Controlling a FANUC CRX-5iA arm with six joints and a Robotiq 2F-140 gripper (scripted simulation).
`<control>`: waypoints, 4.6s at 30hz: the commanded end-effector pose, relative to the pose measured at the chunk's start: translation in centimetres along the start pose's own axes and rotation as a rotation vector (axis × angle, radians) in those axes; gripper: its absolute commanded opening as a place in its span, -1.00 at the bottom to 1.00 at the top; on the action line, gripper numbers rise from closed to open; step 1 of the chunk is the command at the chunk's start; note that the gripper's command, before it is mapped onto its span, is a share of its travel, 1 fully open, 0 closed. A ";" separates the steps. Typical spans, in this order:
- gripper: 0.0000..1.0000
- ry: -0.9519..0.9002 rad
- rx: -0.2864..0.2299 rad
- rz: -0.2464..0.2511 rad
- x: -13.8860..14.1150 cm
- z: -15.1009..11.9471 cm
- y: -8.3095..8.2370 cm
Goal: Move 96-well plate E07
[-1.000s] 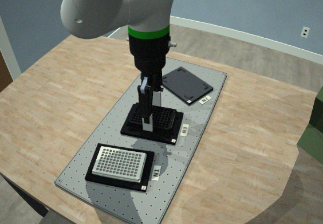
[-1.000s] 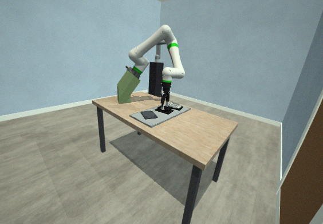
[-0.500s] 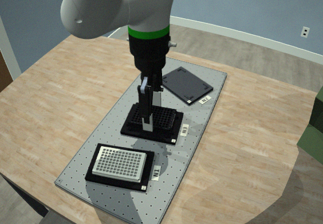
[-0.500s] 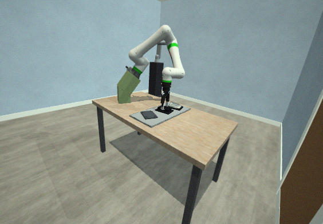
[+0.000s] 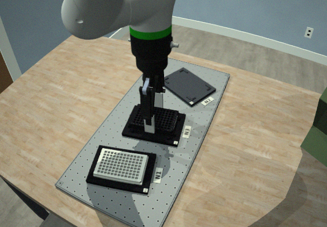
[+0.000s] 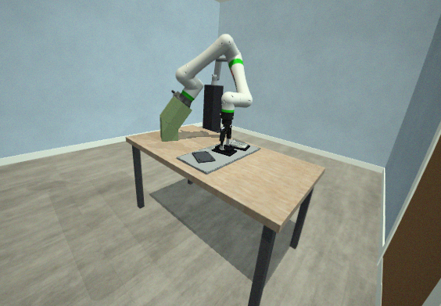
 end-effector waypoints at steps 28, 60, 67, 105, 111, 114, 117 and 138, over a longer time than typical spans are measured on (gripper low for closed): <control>-1.00 0.000 0.000 0.000 0.0 0.0 1.0; -1.00 0.000 0.000 0.000 0.0 0.0 1.2; -1.00 0.000 0.000 0.000 0.0 0.0 1.2; 0.33 0.000 0.000 0.000 0.0 0.0 1.2; 0.33 0.000 0.000 0.000 0.0 0.0 1.2; 0.33 0.000 0.000 0.000 0.0 0.0 1.2; 0.33 0.000 0.000 0.000 0.0 0.0 1.2; 0.33 0.000 0.000 0.000 0.0 0.0 1.1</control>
Point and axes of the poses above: the point where the finger pads meet when closed, its own y axis out along the fingers, its own x axis across the jaws, z = x × y, the point moved 7 cm from there along -y, back along the fingers, and after that the axes turned 4 degrees about y, right-handed, at the moved point
